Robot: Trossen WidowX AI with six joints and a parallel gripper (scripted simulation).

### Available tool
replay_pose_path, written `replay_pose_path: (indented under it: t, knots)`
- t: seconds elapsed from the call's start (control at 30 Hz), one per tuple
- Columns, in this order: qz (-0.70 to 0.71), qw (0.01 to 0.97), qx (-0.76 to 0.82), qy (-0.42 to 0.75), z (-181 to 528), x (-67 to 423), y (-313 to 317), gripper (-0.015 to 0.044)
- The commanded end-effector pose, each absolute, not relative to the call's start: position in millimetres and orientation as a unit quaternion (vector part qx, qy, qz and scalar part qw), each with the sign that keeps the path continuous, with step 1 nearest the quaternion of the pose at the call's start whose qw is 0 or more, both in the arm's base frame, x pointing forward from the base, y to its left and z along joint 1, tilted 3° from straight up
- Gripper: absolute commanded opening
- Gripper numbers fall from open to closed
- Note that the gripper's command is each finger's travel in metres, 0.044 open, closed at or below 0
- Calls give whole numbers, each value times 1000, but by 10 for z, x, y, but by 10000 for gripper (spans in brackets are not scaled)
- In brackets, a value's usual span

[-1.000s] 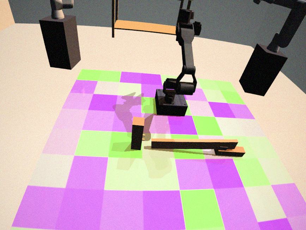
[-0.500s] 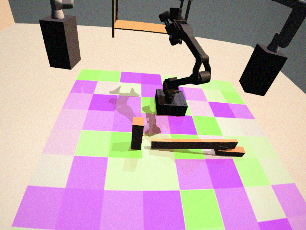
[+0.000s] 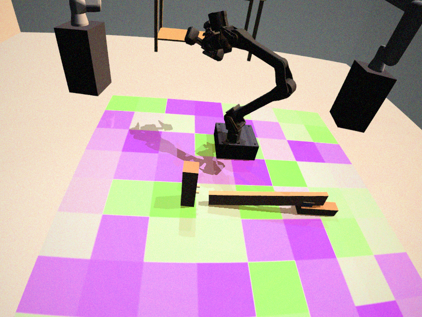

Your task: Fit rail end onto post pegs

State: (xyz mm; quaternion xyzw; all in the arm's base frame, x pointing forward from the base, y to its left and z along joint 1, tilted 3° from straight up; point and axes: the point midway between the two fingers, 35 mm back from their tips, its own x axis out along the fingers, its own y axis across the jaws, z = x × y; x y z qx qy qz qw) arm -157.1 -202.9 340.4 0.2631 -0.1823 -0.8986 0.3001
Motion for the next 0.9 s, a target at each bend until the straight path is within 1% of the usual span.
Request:
replay_pose_path:
  t: [0.0,0.27,0.47,0.67,0.87]
  knots:
    - [-883,366,273,-108,3314,-1342,-2298,440]
    - [-812,516,264,68,3054,-639,-2804,440]
    - [-718,627,223,203,2824,68,-3032,440]
    - [-587,725,150,328,2564,884,-3052,440]
    - [-432,796,67,419,2279,1742,-2828,440]
